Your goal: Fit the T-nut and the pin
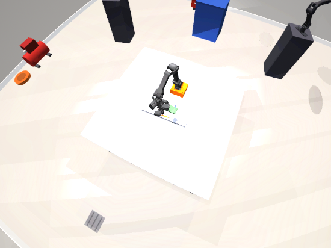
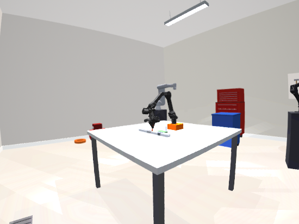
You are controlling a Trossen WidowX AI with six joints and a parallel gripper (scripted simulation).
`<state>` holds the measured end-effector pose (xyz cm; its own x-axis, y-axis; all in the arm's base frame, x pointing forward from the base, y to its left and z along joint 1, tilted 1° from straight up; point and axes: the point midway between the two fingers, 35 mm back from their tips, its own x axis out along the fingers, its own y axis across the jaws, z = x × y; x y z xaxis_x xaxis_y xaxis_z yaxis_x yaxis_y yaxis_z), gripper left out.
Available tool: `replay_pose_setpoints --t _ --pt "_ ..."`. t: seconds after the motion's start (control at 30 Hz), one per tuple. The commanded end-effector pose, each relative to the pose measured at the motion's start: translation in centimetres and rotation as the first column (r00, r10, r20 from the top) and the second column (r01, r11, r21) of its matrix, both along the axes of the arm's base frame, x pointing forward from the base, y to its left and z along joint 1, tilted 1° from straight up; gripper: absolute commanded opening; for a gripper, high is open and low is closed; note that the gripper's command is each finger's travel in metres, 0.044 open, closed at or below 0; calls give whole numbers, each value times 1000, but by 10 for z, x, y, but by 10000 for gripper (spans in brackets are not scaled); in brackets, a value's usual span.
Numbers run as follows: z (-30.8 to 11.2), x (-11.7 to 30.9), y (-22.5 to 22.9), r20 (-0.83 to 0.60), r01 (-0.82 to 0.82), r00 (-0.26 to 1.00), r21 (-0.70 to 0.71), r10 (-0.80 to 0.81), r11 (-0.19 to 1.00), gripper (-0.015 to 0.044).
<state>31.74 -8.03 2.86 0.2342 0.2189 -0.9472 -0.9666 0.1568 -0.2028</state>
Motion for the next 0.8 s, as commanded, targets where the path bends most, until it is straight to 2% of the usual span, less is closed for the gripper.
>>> replay_pose_setpoints --t 0.0,0.77 --pt "-1 2 -1 -14 6 1000 0 -6 1000 -150" --pt "-1 4 -2 -53 7 999 7 -7 1000 -150"
